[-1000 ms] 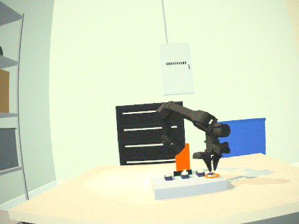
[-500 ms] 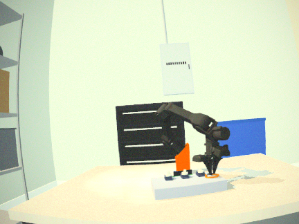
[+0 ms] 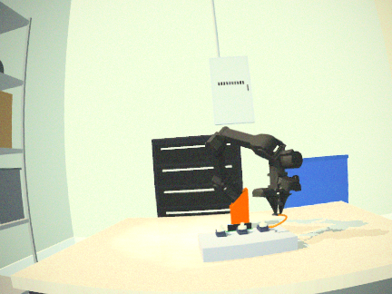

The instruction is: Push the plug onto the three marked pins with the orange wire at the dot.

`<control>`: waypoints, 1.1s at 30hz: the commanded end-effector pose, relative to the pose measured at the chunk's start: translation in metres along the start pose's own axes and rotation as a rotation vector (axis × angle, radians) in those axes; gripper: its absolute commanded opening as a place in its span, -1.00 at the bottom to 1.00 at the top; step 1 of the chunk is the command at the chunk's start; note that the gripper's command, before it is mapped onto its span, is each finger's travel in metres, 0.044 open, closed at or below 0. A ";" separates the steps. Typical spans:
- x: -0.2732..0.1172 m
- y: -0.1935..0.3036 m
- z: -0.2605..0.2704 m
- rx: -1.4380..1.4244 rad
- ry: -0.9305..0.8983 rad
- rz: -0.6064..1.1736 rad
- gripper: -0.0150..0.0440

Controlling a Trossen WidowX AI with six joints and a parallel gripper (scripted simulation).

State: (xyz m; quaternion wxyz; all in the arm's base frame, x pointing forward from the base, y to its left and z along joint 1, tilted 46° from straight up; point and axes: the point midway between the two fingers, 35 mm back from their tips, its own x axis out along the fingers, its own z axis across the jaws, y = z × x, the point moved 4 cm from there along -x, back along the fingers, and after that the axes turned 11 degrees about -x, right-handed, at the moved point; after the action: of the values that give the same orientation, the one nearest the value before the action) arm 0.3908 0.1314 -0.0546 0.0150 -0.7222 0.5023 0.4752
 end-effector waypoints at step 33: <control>-0.018 0.075 -0.037 -0.970 -0.008 -0.002 -0.49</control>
State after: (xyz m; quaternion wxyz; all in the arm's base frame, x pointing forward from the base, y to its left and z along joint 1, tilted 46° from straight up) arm 0.3650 0.0948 0.0093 -0.2883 -0.6617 0.2504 0.6452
